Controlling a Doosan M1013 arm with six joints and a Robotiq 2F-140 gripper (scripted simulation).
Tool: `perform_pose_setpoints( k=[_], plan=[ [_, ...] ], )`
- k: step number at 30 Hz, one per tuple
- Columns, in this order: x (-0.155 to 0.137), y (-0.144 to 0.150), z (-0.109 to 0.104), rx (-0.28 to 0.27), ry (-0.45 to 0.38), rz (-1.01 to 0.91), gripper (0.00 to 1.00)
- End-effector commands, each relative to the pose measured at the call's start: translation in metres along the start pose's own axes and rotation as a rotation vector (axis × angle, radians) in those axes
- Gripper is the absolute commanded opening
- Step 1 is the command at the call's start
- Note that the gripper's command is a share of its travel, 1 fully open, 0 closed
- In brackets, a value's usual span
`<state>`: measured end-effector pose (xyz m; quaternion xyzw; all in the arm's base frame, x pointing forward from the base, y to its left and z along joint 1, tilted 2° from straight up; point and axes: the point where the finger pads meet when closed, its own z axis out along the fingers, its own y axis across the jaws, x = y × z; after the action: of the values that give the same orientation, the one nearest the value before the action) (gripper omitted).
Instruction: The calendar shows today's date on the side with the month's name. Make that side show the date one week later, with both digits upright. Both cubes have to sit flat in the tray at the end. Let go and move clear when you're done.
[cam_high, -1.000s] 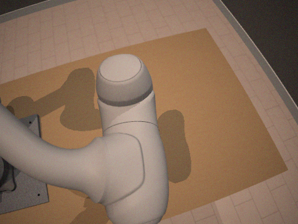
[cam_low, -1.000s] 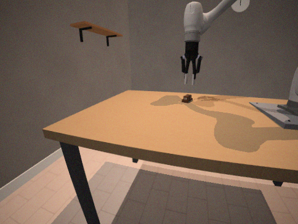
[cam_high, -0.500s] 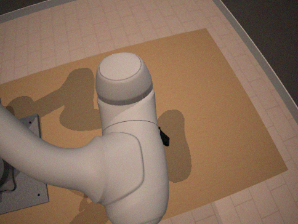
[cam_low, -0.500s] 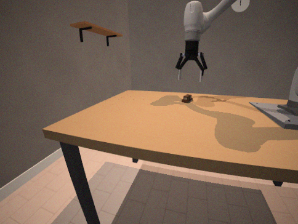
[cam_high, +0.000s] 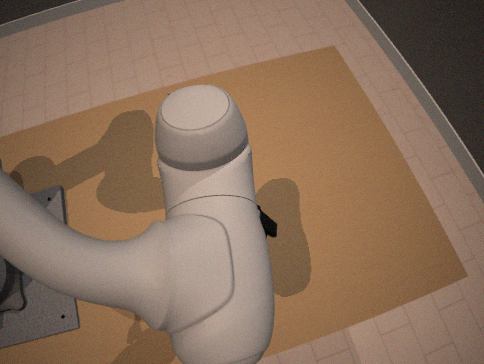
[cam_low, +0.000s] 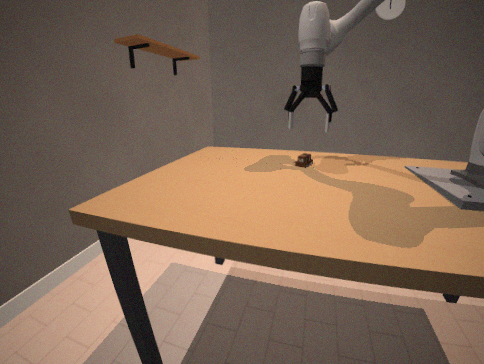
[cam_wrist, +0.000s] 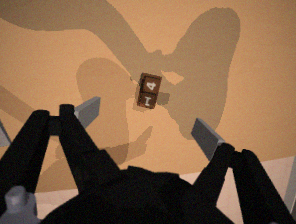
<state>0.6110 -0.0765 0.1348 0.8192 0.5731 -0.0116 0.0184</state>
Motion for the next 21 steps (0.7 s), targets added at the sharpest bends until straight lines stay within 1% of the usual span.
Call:
perform_pose_setpoints(
  k=[1, 5, 12, 14, 21],
  plan=[
    [0.0, 0.0, -0.003, 0.0, 0.0, 0.0, 1.0],
    [0.0, 0.0, -0.011, 0.0, 0.0, 0.0, 1.0],
    [0.0, 0.0, -0.035, 0.0, 0.0, 0.0, 1.0],
    [0.0, 0.0, -0.035, 0.0, 0.0, 0.0, 1.0],
    [0.0, 0.0, -0.053, 0.0, 0.0, 0.0, 1.0]
  ],
)
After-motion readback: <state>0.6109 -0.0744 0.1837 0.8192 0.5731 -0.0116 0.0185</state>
